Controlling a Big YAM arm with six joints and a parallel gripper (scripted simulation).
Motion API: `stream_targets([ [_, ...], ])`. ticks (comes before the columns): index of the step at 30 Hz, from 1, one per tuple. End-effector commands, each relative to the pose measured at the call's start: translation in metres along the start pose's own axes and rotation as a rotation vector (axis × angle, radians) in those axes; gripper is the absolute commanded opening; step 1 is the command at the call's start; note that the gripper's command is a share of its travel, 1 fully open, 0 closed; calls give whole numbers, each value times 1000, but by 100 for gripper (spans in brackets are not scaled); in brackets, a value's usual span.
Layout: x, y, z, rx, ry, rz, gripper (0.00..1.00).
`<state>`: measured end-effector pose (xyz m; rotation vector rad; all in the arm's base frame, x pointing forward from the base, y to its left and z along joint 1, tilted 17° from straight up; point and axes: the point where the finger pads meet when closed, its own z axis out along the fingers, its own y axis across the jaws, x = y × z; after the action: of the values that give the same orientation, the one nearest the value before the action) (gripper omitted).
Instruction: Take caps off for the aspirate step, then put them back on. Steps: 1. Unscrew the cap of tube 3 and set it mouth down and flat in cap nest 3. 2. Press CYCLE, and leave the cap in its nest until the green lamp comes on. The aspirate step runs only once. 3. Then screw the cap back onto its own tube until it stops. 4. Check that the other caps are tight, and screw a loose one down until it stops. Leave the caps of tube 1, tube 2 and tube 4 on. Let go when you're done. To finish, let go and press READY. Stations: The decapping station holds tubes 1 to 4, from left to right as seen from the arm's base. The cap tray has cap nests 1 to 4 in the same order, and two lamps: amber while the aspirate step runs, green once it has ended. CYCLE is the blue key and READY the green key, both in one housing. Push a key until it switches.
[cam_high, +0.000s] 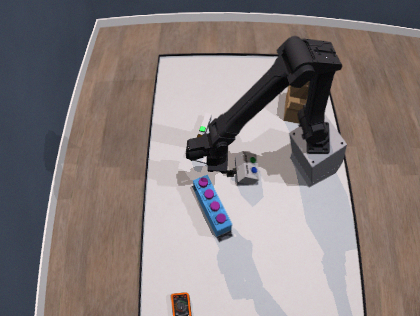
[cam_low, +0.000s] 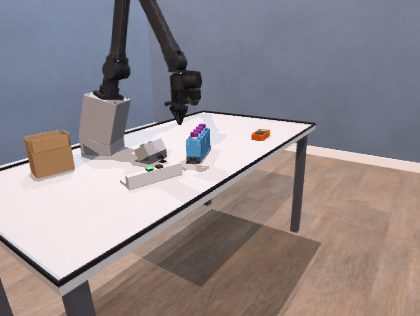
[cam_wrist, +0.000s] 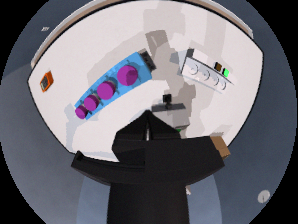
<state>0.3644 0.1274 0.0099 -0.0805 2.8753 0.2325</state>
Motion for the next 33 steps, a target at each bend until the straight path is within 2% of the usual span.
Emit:
stream_targets([
  [1,11,-14,2,-4,-24,-3,0],
  [3,25,-24,8,-2,-20,-3,0],
  [5,45,-35,21,4,9,0,0],
  [11,84,-62,35,4,9,1,0],
  [13,84,-62,35,4,9,1,0],
  [22,143,-102,55,3,10,1,0],
  [24,143,-102,55,3,10,1,0],
  [28,125,-97,51,0,-33,-21,0],
  [30,125,-97,51,0,-33,-21,0],
  [31,137,-99,53,3,1,-1,0],
  [33,137,-99,53,3,1,-1,0],
])
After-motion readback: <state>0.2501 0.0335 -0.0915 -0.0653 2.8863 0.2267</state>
